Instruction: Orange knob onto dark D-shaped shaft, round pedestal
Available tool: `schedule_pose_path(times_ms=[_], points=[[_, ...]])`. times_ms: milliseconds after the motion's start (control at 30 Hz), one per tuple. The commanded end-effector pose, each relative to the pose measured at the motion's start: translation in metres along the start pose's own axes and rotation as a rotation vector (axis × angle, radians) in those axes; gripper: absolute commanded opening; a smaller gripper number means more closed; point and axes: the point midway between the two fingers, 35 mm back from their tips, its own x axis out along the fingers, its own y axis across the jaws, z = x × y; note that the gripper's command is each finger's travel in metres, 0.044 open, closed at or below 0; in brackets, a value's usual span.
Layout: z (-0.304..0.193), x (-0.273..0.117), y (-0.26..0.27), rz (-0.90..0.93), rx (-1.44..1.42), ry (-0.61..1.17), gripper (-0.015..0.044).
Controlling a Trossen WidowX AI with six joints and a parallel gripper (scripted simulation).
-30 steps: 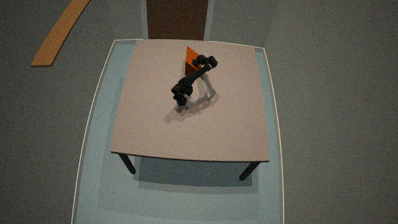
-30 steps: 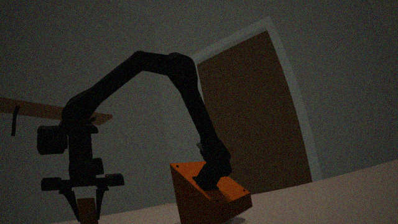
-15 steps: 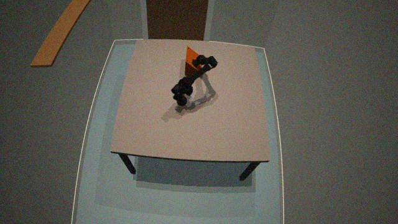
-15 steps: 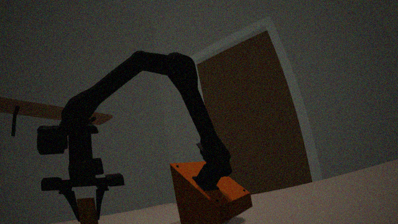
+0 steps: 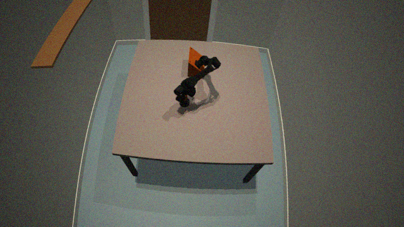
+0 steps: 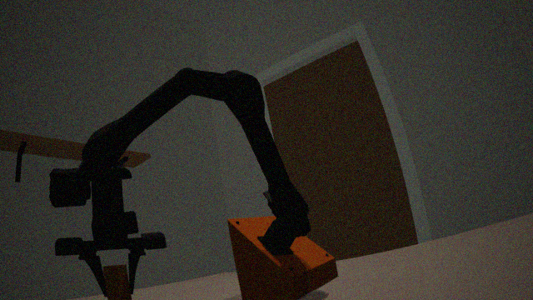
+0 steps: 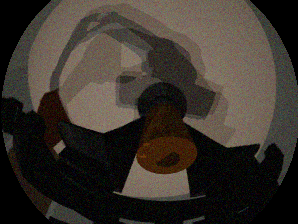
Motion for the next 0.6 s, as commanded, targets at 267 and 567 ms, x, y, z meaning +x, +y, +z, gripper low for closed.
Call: schedule_pose_path(times_ms=[267, 567], points=[[0.0015, -0.0063, -0.0052, -0.006, -0.059, 0.001, 0.0000], [0.0006, -0.0022, -0.0047, -0.005, -0.059, 0.001, 0.0000]])
